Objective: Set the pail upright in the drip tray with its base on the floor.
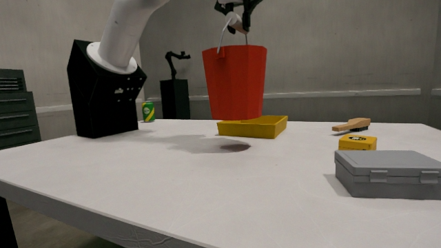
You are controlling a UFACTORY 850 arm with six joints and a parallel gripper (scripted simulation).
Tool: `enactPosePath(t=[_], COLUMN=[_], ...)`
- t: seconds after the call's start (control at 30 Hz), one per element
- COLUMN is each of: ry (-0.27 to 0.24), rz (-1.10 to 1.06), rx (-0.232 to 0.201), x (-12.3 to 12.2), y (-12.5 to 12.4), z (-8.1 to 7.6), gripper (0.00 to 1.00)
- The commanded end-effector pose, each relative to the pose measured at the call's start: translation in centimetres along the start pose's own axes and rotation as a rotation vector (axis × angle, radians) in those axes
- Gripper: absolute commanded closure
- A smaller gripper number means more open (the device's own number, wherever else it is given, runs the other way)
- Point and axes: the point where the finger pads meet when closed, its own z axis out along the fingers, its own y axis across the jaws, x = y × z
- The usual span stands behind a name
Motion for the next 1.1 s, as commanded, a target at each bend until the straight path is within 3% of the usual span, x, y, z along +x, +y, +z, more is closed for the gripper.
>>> enactPosePath(t=[0.0,1.07], ry=[0.011,0.011], rz=[0.001,0.001], rx=[0.001,0.0], x=[-0.6,-6.1], y=[0.0,0.3], z=[0.0,0.0], gripper=[1.0,1.0])
